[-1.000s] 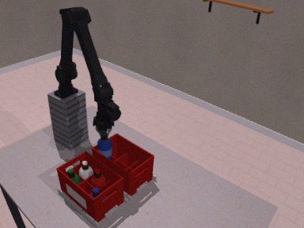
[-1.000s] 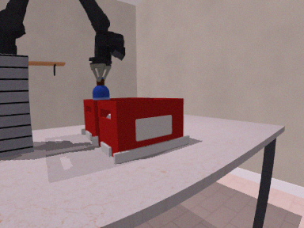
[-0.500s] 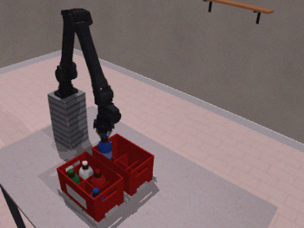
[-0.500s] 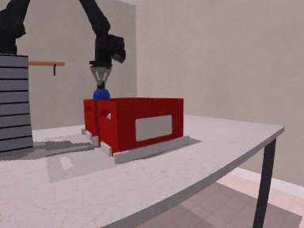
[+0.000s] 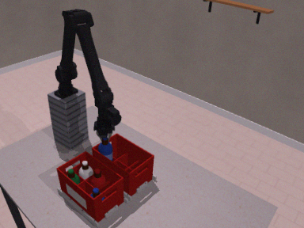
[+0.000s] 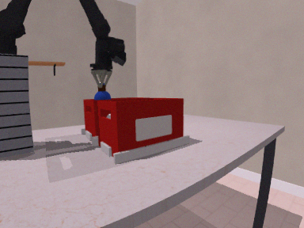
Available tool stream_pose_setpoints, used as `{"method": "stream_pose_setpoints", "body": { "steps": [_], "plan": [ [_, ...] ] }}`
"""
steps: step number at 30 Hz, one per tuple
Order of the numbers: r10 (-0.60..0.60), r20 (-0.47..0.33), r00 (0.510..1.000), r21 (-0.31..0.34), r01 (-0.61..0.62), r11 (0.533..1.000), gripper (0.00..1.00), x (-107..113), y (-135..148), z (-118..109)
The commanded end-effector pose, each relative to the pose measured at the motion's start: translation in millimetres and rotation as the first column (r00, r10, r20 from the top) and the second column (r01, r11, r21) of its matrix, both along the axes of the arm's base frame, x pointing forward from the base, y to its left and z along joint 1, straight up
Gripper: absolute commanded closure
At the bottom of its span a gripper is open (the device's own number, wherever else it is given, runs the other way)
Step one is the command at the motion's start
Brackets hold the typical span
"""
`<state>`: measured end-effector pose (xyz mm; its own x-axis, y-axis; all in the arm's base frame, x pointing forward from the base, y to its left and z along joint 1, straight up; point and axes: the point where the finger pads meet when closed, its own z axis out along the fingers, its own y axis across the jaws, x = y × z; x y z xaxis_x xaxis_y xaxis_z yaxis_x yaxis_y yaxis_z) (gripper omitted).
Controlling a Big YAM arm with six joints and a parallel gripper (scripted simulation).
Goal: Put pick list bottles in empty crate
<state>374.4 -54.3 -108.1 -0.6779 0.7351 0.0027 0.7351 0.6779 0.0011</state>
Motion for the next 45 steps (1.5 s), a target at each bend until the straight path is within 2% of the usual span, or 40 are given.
{"method": "stream_pose_setpoints", "body": {
  "steps": [1,4,6,12,15,18,20,23,28,30,33,36,38,41,45],
  "plan": [
    [-0.008,0.046,0.999,-0.007,0.008,1.0,1.0,13,1,9],
    [-0.008,0.064,0.998,-0.01,0.008,1.0,1.0,26,-1,8],
    [-0.008,0.052,0.999,-0.008,0.009,1.0,1.0,24,-1,1],
    [-0.009,0.077,0.997,-0.011,0.009,1.0,1.0,30,-2,7],
    [-0.009,0.041,0.999,-0.007,0.009,1.0,1.0,21,-1,-10],
    [-0.008,0.071,0.997,-0.011,0.009,1.0,1.0,26,-1,0],
    [-0.008,0.074,0.997,-0.011,0.009,1.0,1.0,28,-2,-2],
    [-0.009,0.041,0.999,-0.007,0.009,1.0,1.0,21,-1,-18],
    [-0.008,0.069,0.998,-0.01,0.009,1.0,1.0,25,-1,-9],
    [-0.009,0.072,0.997,-0.011,0.01,1.0,1.0,27,-2,-10],
    [-0.009,0.037,0.999,-0.006,0.009,1.0,1.0,17,0,-27],
    [-0.009,0.068,0.998,-0.01,0.009,1.0,1.0,24,-1,-17],
    [-0.009,0.073,0.997,-0.011,0.01,1.0,1.0,28,-2,-19],
    [-0.009,0.04,0.999,-0.007,0.01,1.0,1.0,19,-1,-35],
    [-0.009,0.063,0.998,-0.01,0.01,1.0,1.0,24,-1,-27]
  ]
}}
